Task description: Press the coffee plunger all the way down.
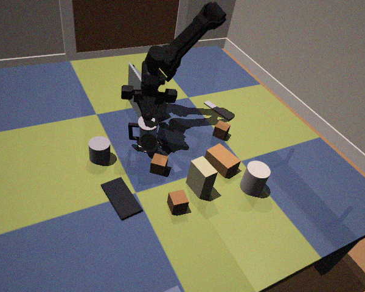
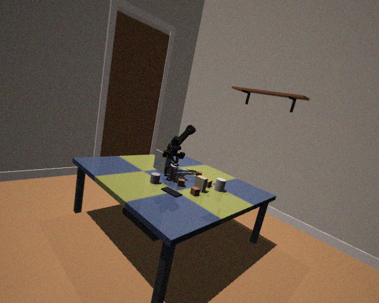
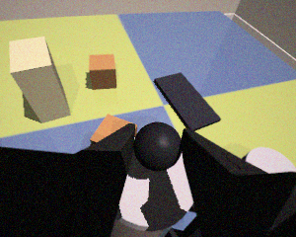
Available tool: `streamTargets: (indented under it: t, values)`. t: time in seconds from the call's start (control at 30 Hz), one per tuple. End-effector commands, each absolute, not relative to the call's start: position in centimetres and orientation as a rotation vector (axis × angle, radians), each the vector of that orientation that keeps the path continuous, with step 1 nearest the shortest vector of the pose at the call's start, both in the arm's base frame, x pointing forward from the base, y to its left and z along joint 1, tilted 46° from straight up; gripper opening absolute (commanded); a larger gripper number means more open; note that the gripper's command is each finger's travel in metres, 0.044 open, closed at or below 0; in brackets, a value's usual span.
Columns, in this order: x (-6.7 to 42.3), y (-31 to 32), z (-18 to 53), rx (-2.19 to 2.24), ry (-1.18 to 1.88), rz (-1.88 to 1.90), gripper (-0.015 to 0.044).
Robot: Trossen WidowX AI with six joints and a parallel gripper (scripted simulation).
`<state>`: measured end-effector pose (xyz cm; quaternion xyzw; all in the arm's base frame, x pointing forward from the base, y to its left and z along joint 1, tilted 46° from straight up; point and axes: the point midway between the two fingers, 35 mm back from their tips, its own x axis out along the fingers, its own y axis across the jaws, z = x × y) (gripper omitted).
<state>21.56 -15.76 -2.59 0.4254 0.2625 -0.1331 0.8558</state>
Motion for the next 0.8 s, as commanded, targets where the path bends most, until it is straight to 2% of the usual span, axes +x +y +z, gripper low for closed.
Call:
streamTargets:
  t: [0.0,0.5,0.77]
  values:
    - [21.56,-15.34,-2.98,0.911,0.567,-0.270,0.0120]
    - [21.60,-15.81,-2.64,0.896,0.551,-0.279,0.0120]
    - [21.60,-15.81,-2.64,0.896,0.551,-0.279,0.0330]
